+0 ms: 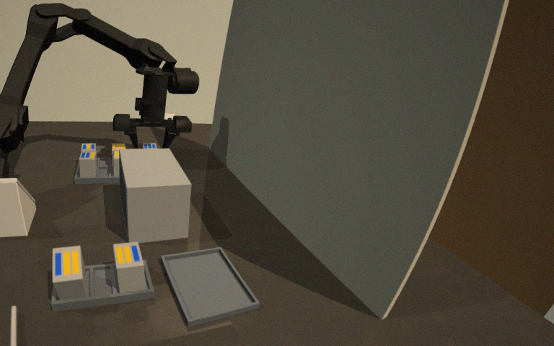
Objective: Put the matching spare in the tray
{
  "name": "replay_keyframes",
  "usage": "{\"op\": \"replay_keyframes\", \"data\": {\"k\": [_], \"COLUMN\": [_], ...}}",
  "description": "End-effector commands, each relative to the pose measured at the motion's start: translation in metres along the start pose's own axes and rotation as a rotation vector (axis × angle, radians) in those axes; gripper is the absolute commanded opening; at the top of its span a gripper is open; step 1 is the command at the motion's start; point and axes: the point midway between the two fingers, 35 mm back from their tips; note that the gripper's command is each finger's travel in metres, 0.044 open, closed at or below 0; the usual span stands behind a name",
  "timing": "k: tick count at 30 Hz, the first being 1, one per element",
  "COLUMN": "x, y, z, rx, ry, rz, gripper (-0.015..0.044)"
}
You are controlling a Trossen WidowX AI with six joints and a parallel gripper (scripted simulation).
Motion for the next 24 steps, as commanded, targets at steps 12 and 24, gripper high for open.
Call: {"op": "replay_keyframes", "data": {"k": [12,24], "x": [-0.0006,-0.0006], "y": [0.002,0.002], "z": [-0.0067,-0.0067], "rx": [0.005,0.005], "ry": [0.001,0.001], "rz": [-0.001,-0.001], "gripper": [0.0274,0.0096]}}
Point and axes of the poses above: the point midway between the two fingers, 35 mm back from their tips, its own z axis back along the fingers, its own y axis across the jaws, x = y × z, and after that the axes turned 13 degrees about -z, right-handed
